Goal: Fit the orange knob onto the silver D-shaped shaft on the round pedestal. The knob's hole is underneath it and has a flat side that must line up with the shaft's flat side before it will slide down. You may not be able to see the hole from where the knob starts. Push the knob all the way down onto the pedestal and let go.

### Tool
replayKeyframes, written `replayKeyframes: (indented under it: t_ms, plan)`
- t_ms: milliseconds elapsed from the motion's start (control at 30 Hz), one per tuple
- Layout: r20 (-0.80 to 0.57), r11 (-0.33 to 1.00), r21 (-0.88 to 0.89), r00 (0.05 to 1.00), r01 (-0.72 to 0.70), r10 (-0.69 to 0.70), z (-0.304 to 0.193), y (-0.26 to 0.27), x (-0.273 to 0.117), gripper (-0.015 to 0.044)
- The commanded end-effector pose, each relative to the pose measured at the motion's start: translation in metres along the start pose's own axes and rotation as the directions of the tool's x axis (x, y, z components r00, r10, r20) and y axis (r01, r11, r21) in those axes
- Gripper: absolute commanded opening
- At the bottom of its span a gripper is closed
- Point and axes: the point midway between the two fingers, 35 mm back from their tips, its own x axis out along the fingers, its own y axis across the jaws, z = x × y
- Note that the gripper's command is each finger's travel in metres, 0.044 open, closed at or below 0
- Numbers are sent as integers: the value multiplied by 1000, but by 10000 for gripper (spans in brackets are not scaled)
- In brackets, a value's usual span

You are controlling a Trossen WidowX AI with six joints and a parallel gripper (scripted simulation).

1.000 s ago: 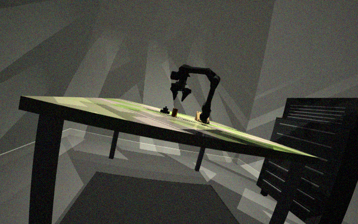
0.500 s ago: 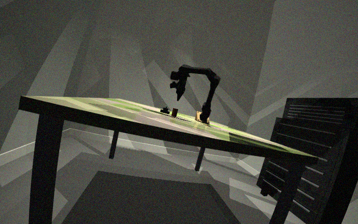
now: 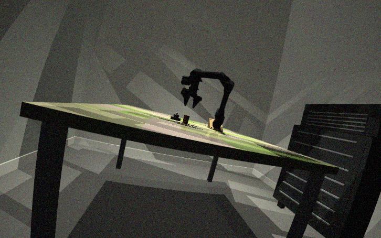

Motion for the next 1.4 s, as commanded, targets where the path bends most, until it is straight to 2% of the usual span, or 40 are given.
replayKeyframes:
  t_ms: [0,367,533,1367]
  plan:
    - [8,942,336,1000,-1,-2,1,0,0,440]
    - [8,942,336,1000,-1,-2,4,-2,0,440]
    - [8,942,335,1000,-2,-1,4,-1,31,440]
    - [9,942,335,1000,-2,-1,5,0,70,440]
